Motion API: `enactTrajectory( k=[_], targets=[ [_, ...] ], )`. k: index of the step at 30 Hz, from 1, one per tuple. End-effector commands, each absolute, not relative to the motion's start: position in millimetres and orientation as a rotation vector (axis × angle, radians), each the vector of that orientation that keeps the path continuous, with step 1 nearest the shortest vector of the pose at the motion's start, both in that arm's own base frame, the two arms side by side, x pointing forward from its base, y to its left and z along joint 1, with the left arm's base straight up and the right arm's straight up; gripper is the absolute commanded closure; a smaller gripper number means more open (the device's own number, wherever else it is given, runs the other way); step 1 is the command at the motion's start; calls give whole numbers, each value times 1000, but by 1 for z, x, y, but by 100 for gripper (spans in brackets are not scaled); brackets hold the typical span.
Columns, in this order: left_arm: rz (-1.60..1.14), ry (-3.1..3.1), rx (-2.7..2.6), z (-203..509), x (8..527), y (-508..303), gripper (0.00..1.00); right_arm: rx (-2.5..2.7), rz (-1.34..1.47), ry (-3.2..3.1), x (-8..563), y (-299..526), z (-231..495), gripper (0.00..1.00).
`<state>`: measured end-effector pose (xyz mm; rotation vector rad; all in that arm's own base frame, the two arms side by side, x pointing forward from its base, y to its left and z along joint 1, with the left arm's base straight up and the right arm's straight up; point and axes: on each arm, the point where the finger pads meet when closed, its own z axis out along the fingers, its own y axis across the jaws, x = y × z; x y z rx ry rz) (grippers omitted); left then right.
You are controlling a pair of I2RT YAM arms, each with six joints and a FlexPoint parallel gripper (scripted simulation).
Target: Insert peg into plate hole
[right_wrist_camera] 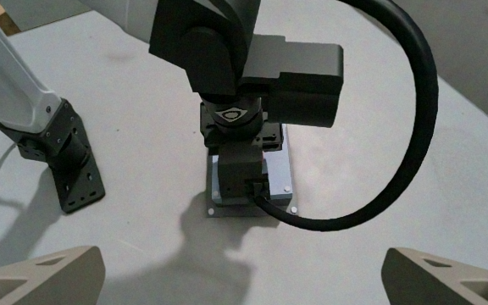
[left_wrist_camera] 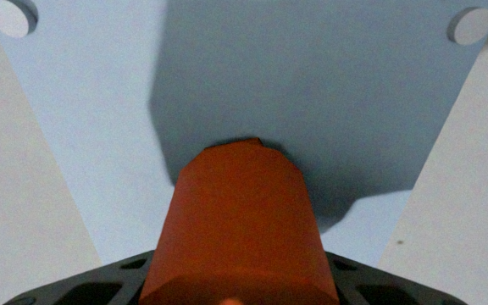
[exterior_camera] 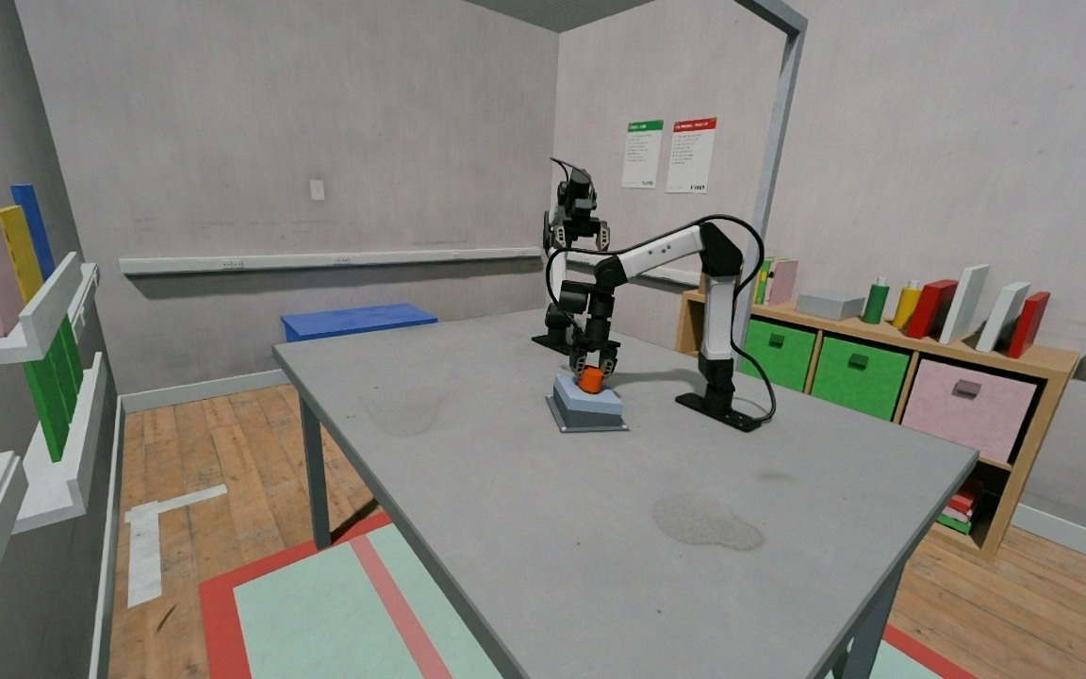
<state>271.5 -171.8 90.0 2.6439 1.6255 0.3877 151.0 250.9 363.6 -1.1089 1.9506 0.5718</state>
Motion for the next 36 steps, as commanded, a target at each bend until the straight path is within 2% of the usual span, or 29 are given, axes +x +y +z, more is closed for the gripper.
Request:
enactTrajectory(
  k=[1, 2, 3, 12, 36],
  targets=[
    [405, 1618, 2608, 99, 277, -174, 44, -1092, 580, 1946, 150, 250, 372, 0],
    [418, 1615, 2593, 107, 276, -175, 33, -1092, 580, 1946, 150, 250, 372, 0],
    [432, 1609, 2574, 119, 275, -176, 29, -1092, 580, 1946, 150, 250, 372, 0],
    [426, 1610, 2578, 147, 269, -180, 29, -1092, 580, 1946, 150, 250, 372, 0],
    [386, 1629, 2634, 130, 265, -177, 29, -1092, 580, 1946, 150, 250, 372, 0]
  ],
)
